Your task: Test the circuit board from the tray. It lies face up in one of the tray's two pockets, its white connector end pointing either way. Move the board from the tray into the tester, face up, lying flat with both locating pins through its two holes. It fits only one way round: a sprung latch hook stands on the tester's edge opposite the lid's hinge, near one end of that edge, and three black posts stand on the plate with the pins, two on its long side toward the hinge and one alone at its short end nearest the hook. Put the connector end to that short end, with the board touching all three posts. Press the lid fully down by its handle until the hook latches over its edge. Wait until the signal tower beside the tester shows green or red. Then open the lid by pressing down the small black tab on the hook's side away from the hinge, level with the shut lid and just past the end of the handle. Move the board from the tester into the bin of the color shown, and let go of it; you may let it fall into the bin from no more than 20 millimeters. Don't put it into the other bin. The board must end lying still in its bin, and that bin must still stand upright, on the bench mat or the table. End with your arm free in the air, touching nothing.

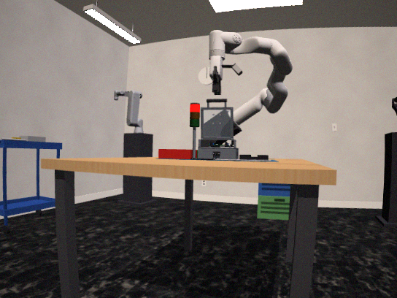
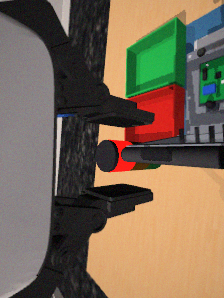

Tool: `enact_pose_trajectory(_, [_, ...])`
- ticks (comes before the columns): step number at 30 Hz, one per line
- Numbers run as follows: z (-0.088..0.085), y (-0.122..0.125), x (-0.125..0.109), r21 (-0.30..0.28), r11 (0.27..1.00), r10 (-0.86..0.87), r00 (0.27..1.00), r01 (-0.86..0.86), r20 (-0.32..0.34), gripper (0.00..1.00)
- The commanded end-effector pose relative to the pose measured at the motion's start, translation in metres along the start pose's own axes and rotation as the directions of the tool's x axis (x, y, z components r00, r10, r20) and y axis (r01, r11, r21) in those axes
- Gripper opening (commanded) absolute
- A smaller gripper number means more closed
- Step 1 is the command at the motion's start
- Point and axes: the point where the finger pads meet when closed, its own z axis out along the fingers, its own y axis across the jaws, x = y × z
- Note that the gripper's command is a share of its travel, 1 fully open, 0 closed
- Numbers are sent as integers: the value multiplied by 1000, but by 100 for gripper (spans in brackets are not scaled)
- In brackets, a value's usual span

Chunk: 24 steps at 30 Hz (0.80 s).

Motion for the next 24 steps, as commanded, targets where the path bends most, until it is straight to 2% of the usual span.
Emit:
enact_pose_trajectory(1, [-8, 0, 0, -1, 1000, -1, 1000, 1, 0, 51])
enact_pose_trajectory(7, [-12, 0, 0, -1, 1000, -1, 1000, 1, 0, 51])
enact_pose_trajectory(8, [-12, 0, 0, -1, 1000, -1, 1000, 1, 0, 100])
enact_pose_trajectory(24, [-12, -3, 0, -1, 1000, -1, 1000, 1, 0, 100])
